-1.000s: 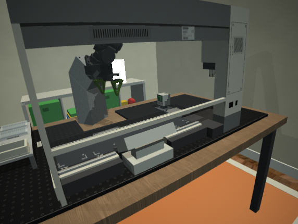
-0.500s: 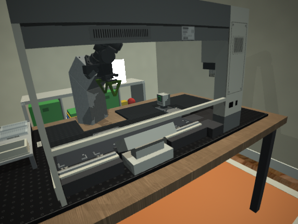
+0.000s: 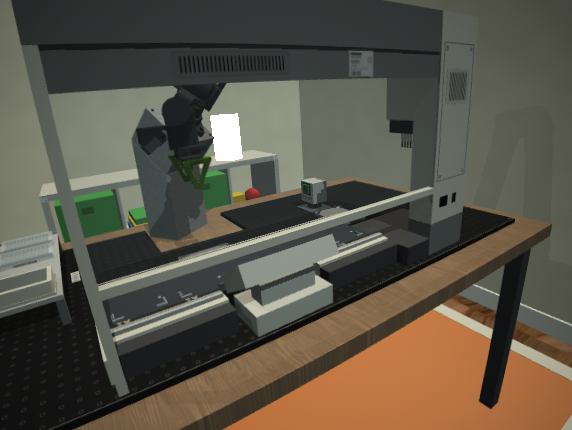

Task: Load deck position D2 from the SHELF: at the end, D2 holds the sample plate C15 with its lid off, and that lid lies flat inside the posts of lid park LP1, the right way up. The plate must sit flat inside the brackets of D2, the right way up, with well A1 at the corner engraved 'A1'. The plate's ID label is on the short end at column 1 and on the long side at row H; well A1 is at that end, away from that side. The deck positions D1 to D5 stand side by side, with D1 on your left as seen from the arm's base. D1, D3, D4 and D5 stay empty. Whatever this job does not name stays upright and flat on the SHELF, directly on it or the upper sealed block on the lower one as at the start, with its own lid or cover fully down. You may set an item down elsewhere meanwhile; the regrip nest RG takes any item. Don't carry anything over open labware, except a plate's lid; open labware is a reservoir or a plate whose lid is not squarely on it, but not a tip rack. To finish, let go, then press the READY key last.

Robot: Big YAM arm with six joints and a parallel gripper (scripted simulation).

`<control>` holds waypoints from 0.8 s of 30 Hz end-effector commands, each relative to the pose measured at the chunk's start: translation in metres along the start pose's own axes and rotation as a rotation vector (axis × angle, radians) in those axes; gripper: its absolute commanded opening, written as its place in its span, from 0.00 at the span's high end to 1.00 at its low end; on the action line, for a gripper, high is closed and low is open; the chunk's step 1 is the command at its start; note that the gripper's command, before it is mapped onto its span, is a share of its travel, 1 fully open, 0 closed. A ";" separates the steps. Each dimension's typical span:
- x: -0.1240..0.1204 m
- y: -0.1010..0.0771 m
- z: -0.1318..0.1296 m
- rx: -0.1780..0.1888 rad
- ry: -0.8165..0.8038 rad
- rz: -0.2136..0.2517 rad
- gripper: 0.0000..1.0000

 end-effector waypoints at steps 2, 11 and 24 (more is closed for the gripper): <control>0.019 -0.005 0.012 0.030 -0.071 -0.032 0.00; 0.063 -0.005 0.001 0.015 -0.055 -0.023 0.00; 0.119 -0.007 -0.009 0.016 -0.054 -0.026 0.00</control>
Point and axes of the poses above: the point where the finger pads meet when closed, its own y axis out along the fingers, its own z axis across the jaws, x = y × z, the point moved 9 cm from there along -y, back along the fingers, and after that the axes turned 10 degrees about -y, right-handed, at the moved point
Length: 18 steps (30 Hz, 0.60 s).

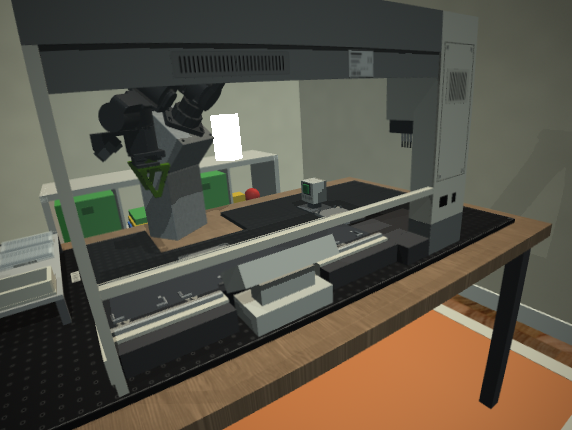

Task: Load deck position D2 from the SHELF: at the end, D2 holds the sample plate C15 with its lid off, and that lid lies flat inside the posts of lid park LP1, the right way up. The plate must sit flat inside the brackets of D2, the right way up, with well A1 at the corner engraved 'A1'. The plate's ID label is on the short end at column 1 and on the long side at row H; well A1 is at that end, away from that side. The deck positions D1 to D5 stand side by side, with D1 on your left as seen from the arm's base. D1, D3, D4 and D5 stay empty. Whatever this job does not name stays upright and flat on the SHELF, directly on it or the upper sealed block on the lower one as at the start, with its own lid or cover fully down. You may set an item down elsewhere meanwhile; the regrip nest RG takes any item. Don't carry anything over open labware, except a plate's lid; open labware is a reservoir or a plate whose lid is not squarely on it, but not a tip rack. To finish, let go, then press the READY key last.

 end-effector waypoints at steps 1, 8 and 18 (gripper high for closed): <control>0.027 -0.007 0.001 0.009 -0.026 -0.022 0.00; 0.062 -0.008 -0.006 0.010 -0.026 -0.024 0.00; 0.103 -0.009 -0.014 0.010 -0.026 -0.027 0.00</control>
Point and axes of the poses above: the point where the finger pads meet when closed, its own y axis out along the fingers, its own z axis across the jaws, x = y × z, the point moved 9 cm from there along -y, back along the fingers, and after that the axes turned 10 degrees about -y, right-handed, at the moved point
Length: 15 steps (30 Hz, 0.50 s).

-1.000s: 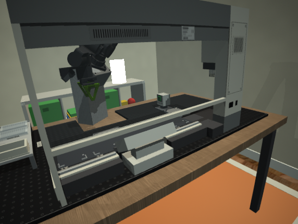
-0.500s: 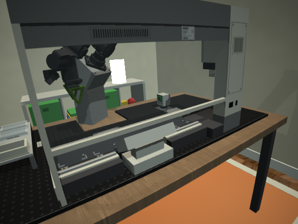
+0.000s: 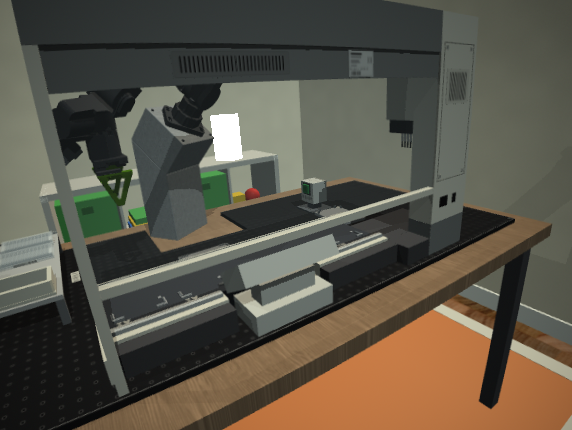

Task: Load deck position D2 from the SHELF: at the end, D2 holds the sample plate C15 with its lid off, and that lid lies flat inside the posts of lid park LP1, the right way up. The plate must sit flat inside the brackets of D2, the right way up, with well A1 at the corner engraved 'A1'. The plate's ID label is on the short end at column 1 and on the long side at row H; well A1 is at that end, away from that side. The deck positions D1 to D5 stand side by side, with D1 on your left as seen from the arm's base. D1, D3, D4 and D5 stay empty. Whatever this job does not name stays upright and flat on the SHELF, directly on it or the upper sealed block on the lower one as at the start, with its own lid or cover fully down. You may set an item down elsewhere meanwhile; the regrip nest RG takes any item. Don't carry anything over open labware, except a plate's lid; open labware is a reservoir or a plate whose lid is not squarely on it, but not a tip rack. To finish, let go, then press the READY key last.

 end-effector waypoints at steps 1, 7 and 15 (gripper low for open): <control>0.030 -0.010 -0.002 0.013 -0.018 -0.028 0.00; 0.060 -0.011 -0.008 0.013 -0.018 -0.030 0.00; 0.090 -0.013 -0.014 0.014 -0.019 -0.032 0.00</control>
Point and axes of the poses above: the point where the finger pads meet when closed, its own y axis out along the fingers, its own z axis across the jaws, x = y × z, the point moved 9 cm from there along -y, back along the fingers, and after that the axes turned 10 degrees about -y, right-handed, at the moved point
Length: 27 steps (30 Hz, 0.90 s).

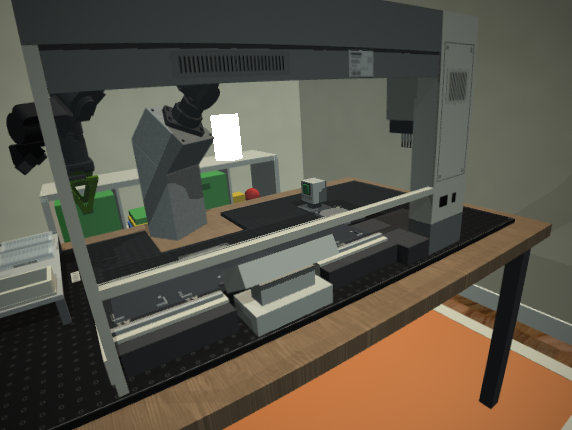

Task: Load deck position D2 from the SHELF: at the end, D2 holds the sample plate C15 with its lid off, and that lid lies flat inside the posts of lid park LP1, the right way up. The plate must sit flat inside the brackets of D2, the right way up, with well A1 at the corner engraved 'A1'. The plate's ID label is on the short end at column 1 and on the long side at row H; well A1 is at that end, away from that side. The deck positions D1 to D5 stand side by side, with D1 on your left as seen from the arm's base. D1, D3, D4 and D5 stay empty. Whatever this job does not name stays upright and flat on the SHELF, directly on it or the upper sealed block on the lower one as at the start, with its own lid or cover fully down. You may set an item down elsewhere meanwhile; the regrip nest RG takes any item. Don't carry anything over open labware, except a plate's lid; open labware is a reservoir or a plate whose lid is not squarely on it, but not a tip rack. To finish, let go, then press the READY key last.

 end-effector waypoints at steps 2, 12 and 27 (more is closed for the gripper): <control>0.025 -0.013 -0.002 0.014 -0.015 -0.032 0.00; 0.024 -0.020 0.007 0.019 -0.037 -0.049 0.00; 0.024 -0.020 0.007 0.019 -0.036 -0.048 0.00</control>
Point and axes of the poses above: the point where the finger pads meet when closed, its own y axis out along the fingers, its own z axis across the jaws, x = y × z, the point moved 9 cm from there along -y, back along the fingers, and after that the axes turned 10 degrees about -y, right-handed, at the moved point
